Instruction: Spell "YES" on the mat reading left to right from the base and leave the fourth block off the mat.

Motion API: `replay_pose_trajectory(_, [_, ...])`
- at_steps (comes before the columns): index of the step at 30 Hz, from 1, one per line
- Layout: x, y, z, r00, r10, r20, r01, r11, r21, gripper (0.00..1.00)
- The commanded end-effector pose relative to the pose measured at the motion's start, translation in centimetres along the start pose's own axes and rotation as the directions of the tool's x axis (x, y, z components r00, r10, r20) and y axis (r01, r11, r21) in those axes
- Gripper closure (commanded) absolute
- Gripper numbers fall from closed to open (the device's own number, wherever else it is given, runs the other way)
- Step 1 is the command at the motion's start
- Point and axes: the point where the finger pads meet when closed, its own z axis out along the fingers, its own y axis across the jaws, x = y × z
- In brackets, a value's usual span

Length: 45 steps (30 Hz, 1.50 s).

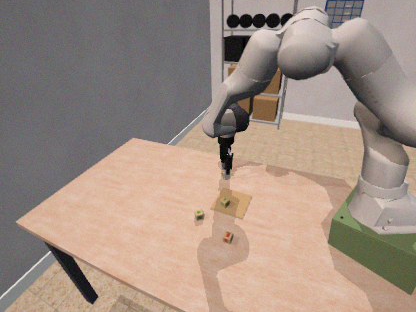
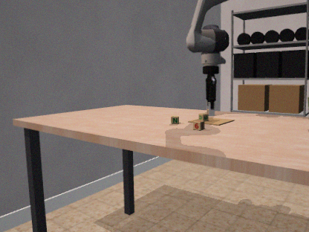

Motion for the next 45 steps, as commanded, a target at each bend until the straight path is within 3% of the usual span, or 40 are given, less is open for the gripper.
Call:
replay_pose_trajectory(1, [-0.09,-0.08,-0.03,1.000,-0.003,0.002,0.003,1.000,0.002,0.72])
replay_pose_trajectory(5, [-0.09,-0.08,-0.03,1.000,-0.003,0.002,0.003,1.000,0.002,0.72])
replay_pose_trajectory(6, [-0.09,-0.08,-0.03,1.000,-0.003,0.002,0.003,1.000,0.002,0.84])
replay_pose_trajectory(40, [-0.09,-0.08,-0.04,1.000,-0.003,0.002,0.003,1.000,0.002,0.84])
replay_pose_trajectory(45, [-0.08,-0.08,-1.01,1.000,-0.003,0.002,0.003,1.000,0.002,0.84])
